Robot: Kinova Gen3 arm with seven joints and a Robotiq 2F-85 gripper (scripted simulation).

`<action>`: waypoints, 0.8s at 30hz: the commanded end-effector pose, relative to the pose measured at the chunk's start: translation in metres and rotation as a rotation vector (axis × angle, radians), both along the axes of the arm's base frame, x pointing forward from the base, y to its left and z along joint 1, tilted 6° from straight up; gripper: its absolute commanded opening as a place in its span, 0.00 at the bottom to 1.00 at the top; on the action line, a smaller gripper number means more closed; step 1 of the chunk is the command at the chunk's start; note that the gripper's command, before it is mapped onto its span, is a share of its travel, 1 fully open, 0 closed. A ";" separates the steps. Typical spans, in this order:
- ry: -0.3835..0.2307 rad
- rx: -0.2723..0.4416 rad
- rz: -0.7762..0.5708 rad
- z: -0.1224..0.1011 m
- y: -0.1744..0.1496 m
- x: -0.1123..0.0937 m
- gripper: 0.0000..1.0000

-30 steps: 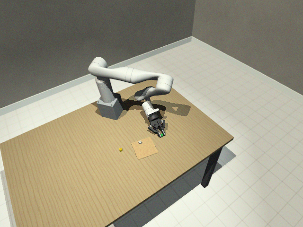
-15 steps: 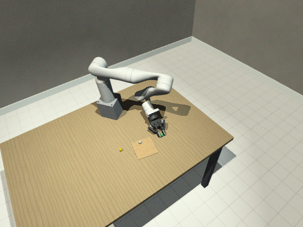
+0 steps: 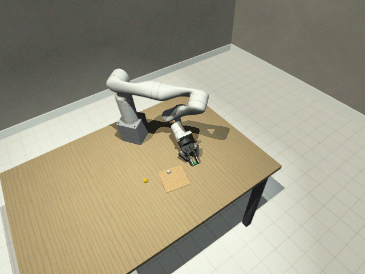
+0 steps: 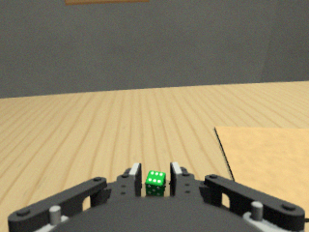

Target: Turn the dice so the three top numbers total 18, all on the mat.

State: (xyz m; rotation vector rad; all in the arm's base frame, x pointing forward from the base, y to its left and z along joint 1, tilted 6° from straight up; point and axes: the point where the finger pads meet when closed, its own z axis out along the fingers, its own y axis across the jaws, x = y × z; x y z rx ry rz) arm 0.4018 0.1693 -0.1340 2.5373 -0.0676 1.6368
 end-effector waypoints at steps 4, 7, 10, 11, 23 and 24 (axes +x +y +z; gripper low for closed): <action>-0.001 0.001 0.000 0.001 0.000 0.000 0.31; -0.001 0.001 0.000 0.001 0.000 0.000 0.31; -0.001 0.001 0.000 0.001 0.000 0.000 0.31; -0.001 0.001 0.000 0.001 0.000 0.000 0.31; -0.001 0.001 0.000 0.004 0.001 -0.007 0.31; -0.001 0.001 0.000 0.005 0.002 -0.010 0.31</action>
